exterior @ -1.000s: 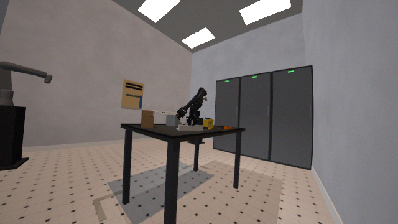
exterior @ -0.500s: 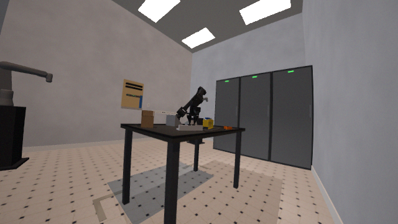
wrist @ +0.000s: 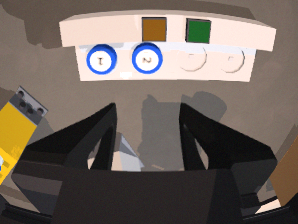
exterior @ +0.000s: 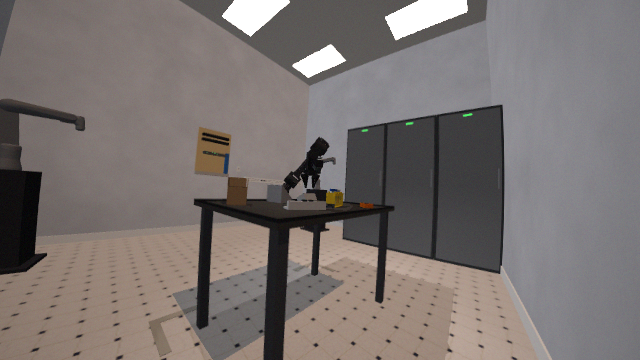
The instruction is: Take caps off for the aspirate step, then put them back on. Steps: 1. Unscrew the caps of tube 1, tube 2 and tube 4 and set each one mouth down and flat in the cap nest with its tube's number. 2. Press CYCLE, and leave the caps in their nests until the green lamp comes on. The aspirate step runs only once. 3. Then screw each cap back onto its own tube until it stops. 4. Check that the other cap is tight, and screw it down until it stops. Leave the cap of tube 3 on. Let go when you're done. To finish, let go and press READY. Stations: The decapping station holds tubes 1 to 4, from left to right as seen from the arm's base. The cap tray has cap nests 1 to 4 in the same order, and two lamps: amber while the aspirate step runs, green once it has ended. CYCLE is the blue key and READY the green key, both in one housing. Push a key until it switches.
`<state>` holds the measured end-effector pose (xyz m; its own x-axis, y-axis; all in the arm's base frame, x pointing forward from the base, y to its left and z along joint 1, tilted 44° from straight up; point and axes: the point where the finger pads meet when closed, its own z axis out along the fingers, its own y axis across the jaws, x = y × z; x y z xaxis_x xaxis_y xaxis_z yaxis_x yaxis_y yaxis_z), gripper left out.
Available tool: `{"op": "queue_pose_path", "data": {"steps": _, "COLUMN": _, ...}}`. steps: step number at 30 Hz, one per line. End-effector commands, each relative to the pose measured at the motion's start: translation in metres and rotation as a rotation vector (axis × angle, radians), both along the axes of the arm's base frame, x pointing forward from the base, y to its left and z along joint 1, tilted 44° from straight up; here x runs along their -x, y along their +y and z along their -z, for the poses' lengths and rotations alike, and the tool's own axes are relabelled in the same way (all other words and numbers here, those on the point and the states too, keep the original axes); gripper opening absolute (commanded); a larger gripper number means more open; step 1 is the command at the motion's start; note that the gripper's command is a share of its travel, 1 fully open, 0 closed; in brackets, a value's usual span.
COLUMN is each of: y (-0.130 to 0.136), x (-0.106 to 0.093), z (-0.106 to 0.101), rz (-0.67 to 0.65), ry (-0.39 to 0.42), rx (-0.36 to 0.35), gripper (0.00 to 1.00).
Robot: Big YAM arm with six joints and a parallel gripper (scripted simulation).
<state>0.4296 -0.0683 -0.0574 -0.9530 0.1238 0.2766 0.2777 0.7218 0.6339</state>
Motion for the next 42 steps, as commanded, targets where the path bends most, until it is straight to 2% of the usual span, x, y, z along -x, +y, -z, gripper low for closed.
{"op": "queue_pose_path", "data": {"steps": 1, "y": -0.031, "x": -0.020, "z": -0.030, "rz": 0.007, "ry": -0.066, "rx": 0.017, "gripper": 0.47}}
{"op": "queue_pose_path", "data": {"steps": 4, "y": -0.042, "x": -0.021, "z": -0.041, "rz": 0.007, "ry": -0.067, "rx": 0.018, "gripper": 0.47}}
{"op": "queue_pose_path", "data": {"steps": 6, "y": -0.042, "x": -0.018, "z": -0.030, "rz": 0.008, "ry": -0.040, "rx": 0.003, "gripper": 0.47}}
{"op": "queue_pose_path", "data": {"steps": 8, "y": -0.042, "x": -0.018, "z": -0.030, "rz": 0.008, "ry": -0.040, "rx": 0.003, "gripper": 0.47}}
{"op": "queue_pose_path", "data": {"steps": 9, "y": -0.015, "x": 0.000, "z": -0.020, "rz": -0.029, "ry": 0.010, "rx": -0.021, "gripper": 0.47}}
{"op": "queue_pose_path", "data": {"steps": 12, "y": -0.015, "x": 0.000, "z": -0.020, "rz": -0.029, "ry": 0.010, "rx": -0.021, "gripper": 0.47}}
{"op": "queue_pose_path", "data": {"steps": 13, "y": -0.030, "x": -0.013, "z": -0.030, "rz": -0.002, "ry": -0.033, "rx": 0.003, "gripper": 0.47}}
{"op": "queue_pose_path", "data": {"steps": 14, "y": -0.011, "x": -0.004, "z": -0.040, "rz": 0.048, "ry": 0.049, "rx": 0.003, "gripper": 0.49}}
{"op": "queue_pose_path", "data": {"steps": 18, "y": 0.011, "x": -0.002, "z": -0.061, "rz": 0.290, "ry": 0.258, "rx": 0.047, "gripper": 0.49}}
{"op": "queue_pose_path", "data": {"steps": 19, "y": 0.010, "x": -0.003, "z": -0.060, "rz": 0.288, "ry": 0.255, "rx": 0.054, "gripper": 0.49}}
{"op": "queue_pose_path", "data": {"steps": 20, "y": 0.017, "x": -0.002, "z": -0.066, "rz": 0.349, "ry": 0.311, "rx": 0.060, "gripper": 0.49}}
{"op": "queue_pose_path", "data": {"steps": 21, "y": 0.016, "x": -0.001, "z": -0.066, "rz": 0.348, "ry": 0.312, "rx": 0.064, "gripper": 0.49}}
{"op": "queue_pose_path", "data": {"steps": 22, "y": 0.023, "x": 0.000, "z": -0.072, "rz": 0.409, "ry": 0.370, "rx": 0.070, "gripper": 0.49}}
{"op": "queue_pose_path", "data": {"steps": 25, "y": 0.022, "x": 0.000, "z": -0.072, "rz": 0.408, "ry": 0.371, "rx": 0.073, "gripper": 0.49}}
{"op": "queue_pose_path", "data": {"steps": 27, "y": 0.036, "x": 0.005, "z": -0.085, "rz": 0.525, "ry": 0.492, "rx": 0.084, "gripper": 0.49}}
{"op": "queue_pose_path", "data": {"steps": 28, "y": 0.035, "x": 0.004, "z": -0.084, "rz": 0.529, "ry": 0.488, "rx": 0.091, "gripper": 0.49}}
{"op": "queue_pose_path", "data": {"steps": 29, "y": 0.041, "x": 0.005, "z": -0.090, "rz": 0.589, "ry": 0.547, "rx": 0.096, "gripper": 0.49}}
{"op": "queue_pose_path", "data": {"steps": 30, "y": 0.040, "x": 0.004, "z": -0.089, "rz": 0.589, "ry": 0.542, "rx": 0.100, "gripper": 0.49}}
{"op": "queue_pose_path", "data": {"steps": 31, "y": 0.047, "x": 0.006, "z": -0.096, "rz": 0.650, "ry": 0.604, "rx": 0.105, "gripper": 0.49}}
{"op": "queue_pose_path", "data": {"steps": 32, "y": 0.046, "x": 0.005, "z": -0.095, "rz": 0.650, "ry": 0.599, "rx": 0.109, "gripper": 0.49}}
{"op": "queue_pose_path", "data": {"steps": 33, "y": 0.053, "x": 0.007, "z": -0.101, "rz": 0.710, "ry": 0.661, "rx": 0.115, "gripper": 0.49}}
{"op": "queue_pose_path", "data": {"steps": 34, "y": 0.052, "x": 0.007, "z": -0.100, "rz": 0.710, "ry": 0.655, "rx": 0.119, "gripper": 0.49}}
{"op": "queue_pose_path", "data": {"steps": 35, "y": 0.059, "x": 0.009, "z": -0.107, "rz": 0.769, "ry": 0.719, "rx": 0.125, "gripper": 0.49}}
{"op": "queue_pose_path", "data": {"steps": 36, "y": 0.058, "x": 0.008, "z": -0.106, "rz": 0.770, "ry": 0.712, "rx": 0.129, "gripper": 0.49}}
{"op": "queue_pose_path", "data": {"steps": 37, "y": 0.065, "x": 0.010, "z": -0.113, "rz": 0.829, "ry": 0.776, "rx": 0.135, "gripper": 0.49}}
{"op": "queue_pose_path", "data": {"steps": 38, "y": 0.064, "x": 0.009, "z": -0.112, "rz": 0.830, "ry": 0.769, "rx": 0.138, "gripper": 0.49}}
{"op": "queue_pose_path", "data": {"steps": 39, "y": 0.071, "x": 0.011, "z": -0.118, "rz": 0.889, "ry": 0.833, "rx": 0.145, "gripper": 0.49}}
{"op": "queue_pose_path", "data": {"steps": 42, "y": 0.070, "x": 0.010, "z": -0.118, "rz": 0.890, "ry": 0.826, "rx": 0.148, "gripper": 0.49}}
